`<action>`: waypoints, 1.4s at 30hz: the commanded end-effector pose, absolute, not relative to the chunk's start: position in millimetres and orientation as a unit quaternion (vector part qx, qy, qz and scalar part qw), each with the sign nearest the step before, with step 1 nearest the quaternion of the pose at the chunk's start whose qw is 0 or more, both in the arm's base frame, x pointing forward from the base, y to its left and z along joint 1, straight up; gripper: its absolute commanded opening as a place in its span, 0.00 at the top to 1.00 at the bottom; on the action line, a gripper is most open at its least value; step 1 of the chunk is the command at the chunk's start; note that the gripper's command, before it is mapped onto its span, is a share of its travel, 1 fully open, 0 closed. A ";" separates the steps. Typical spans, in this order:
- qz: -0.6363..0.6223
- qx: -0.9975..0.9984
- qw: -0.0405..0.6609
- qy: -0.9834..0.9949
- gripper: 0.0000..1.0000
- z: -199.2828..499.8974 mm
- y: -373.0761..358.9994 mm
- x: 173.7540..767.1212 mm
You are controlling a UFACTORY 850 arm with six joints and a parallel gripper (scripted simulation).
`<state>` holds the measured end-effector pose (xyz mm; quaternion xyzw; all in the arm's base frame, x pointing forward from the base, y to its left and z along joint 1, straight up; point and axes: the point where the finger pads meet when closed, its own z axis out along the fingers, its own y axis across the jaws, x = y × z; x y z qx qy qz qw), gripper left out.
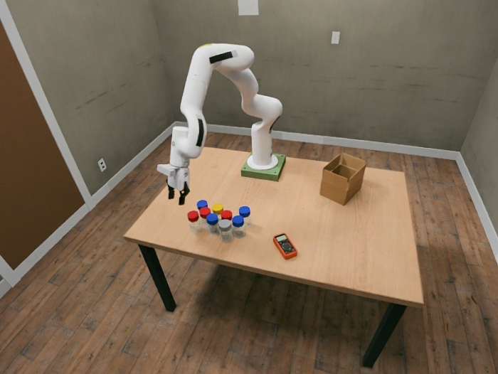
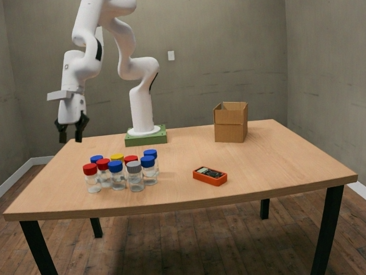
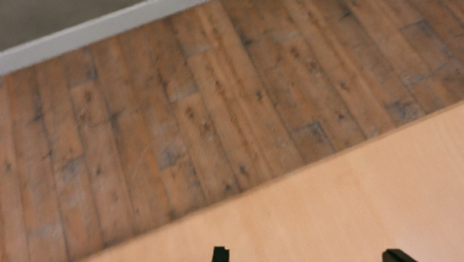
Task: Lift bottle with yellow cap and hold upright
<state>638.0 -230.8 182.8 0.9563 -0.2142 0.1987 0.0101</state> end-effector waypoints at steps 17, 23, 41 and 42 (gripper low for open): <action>0.051 0.993 0.000 -0.109 0.21 231.7 -126.9 530.8; 0.020 0.996 0.002 -0.088 0.21 241.5 -111.3 505.1; 0.009 0.997 0.003 -0.081 0.21 244.6 -106.8 496.2; 0.009 0.997 0.003 -0.081 0.21 244.6 -106.8 496.2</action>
